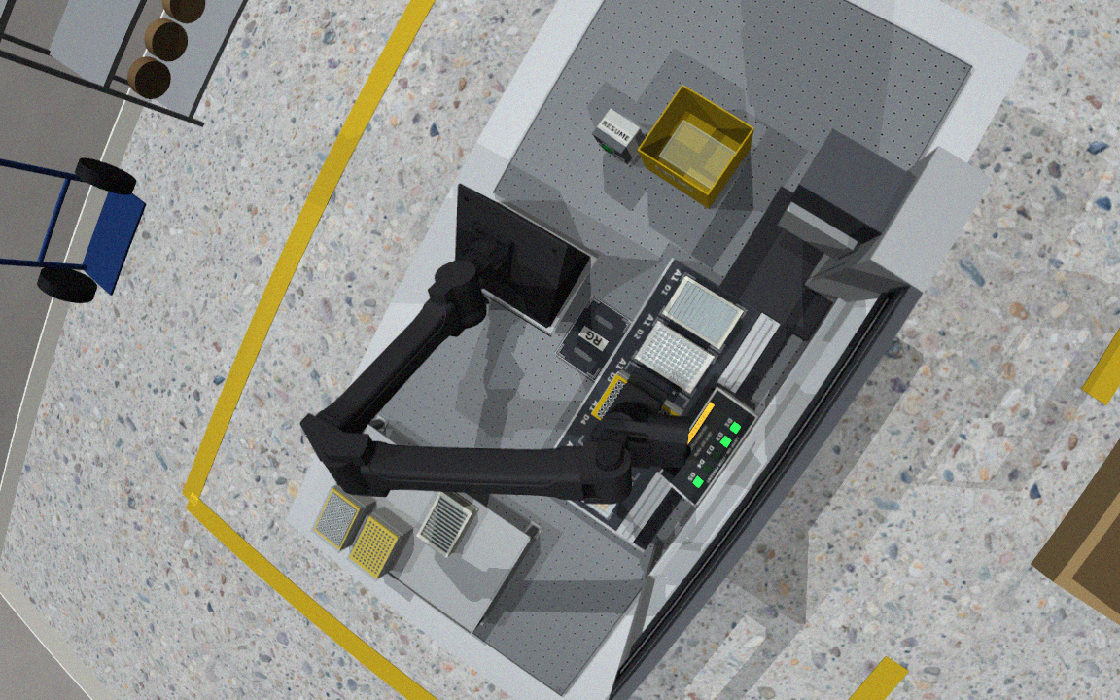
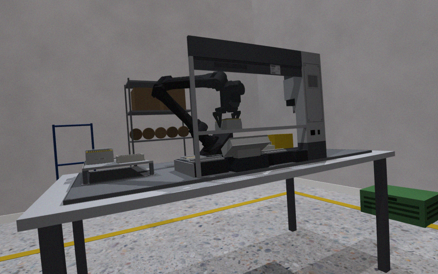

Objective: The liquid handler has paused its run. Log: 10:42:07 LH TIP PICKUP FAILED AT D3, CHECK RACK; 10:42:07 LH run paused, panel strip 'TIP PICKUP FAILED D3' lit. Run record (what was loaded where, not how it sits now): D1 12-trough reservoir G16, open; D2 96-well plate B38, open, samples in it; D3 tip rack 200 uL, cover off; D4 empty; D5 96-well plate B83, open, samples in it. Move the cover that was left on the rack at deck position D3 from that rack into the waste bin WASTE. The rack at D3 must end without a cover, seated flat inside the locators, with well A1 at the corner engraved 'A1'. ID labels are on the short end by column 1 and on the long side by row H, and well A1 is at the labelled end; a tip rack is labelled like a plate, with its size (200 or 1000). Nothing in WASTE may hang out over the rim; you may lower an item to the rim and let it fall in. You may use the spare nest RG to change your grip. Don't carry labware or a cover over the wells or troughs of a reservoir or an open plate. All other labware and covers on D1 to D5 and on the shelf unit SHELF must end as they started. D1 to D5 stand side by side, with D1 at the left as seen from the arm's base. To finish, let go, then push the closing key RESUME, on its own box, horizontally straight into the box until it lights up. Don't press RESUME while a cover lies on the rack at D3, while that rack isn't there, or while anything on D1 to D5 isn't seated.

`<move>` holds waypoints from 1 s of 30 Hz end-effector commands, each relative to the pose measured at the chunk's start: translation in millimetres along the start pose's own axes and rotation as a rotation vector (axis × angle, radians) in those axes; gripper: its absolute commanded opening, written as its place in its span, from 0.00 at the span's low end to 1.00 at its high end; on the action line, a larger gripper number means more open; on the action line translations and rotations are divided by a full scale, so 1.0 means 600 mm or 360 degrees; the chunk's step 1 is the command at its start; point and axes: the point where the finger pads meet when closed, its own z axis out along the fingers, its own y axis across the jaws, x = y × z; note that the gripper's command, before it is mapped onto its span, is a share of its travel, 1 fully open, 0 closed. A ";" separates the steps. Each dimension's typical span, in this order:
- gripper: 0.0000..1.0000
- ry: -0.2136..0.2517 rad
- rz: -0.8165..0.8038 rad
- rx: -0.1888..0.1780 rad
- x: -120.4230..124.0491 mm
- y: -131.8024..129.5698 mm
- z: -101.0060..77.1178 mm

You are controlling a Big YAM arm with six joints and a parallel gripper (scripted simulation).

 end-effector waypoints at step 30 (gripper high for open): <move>0.00 -0.0007 0.0006 0.0000 -0.008 0.000 0.071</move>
